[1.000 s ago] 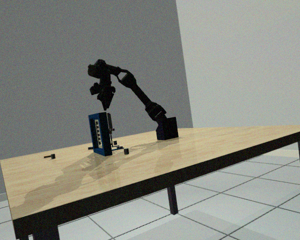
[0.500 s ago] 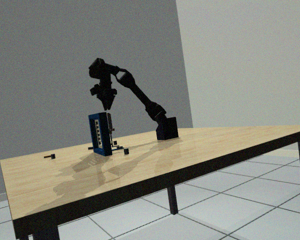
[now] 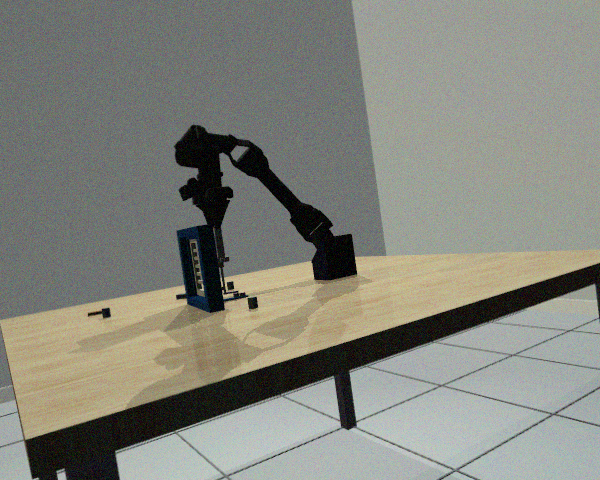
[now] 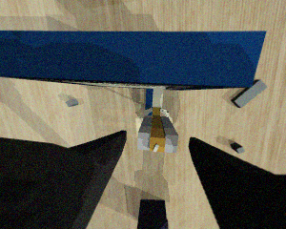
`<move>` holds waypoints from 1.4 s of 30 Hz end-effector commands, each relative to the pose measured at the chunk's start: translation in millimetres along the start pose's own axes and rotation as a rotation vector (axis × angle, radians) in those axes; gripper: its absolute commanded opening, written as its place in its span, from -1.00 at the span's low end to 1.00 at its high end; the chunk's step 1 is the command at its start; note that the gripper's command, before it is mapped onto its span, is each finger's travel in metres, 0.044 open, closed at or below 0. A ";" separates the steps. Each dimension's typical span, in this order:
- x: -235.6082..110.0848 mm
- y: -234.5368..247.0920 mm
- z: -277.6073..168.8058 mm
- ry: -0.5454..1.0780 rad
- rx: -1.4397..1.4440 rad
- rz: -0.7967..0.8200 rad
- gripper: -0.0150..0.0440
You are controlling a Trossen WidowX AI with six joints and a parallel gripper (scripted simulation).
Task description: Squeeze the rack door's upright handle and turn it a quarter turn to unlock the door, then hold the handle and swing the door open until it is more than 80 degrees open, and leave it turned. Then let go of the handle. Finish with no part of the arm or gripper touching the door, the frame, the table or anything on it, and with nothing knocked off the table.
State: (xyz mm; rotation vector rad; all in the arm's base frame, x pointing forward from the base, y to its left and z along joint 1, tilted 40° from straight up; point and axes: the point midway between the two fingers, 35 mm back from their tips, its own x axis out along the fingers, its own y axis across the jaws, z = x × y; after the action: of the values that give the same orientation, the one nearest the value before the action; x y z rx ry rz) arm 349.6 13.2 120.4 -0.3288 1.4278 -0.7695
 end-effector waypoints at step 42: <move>42.5 -0.7 -3.9 0.057 -0.012 0.006 -0.37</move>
State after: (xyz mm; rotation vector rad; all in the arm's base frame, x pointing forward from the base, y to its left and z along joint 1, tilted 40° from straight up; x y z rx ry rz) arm 345.2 -13.3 89.4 -0.3075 1.4800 -0.7723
